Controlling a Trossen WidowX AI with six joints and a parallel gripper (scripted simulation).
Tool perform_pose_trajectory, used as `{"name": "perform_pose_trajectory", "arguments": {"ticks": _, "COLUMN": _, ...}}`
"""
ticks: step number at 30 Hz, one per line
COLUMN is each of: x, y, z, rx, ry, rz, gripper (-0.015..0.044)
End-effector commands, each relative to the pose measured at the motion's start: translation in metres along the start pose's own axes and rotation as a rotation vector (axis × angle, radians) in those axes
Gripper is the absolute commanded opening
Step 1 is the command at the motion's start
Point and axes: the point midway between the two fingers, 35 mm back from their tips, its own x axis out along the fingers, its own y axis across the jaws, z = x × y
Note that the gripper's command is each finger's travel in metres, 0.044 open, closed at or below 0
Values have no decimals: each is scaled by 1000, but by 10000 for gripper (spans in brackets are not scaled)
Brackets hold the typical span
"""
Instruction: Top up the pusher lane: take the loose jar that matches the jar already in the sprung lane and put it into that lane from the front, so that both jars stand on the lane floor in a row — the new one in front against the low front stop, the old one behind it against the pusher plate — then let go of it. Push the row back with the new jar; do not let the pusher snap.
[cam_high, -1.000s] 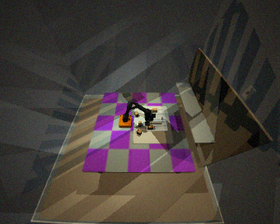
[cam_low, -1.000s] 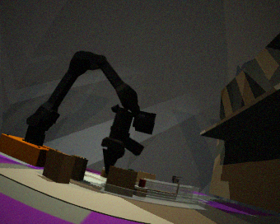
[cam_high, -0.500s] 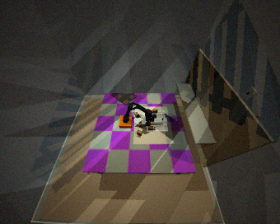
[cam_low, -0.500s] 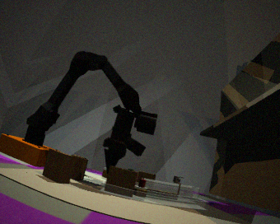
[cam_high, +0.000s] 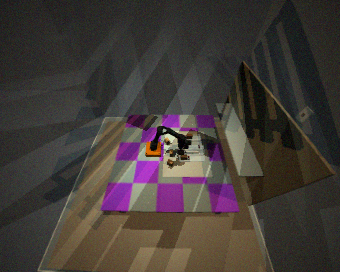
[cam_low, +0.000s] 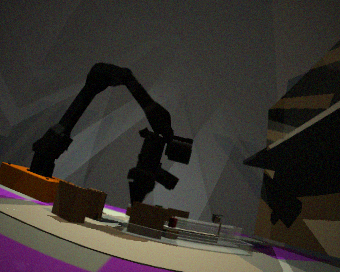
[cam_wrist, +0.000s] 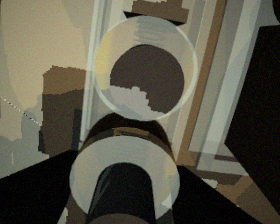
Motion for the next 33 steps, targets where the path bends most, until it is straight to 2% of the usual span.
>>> {"name": "perform_pose_trajectory", "arguments": {"ticks": 1, "x": -5, "y": -1, "z": 11, "rx": 4, "ry": -33, "rz": -3, "gripper": 0}}
{"name": "perform_pose_trajectory", "arguments": {"ticks": 33, "x": -8, "y": -1, "z": 22, "rx": 4, "ry": -34, "rz": -3, "gripper": 0}}
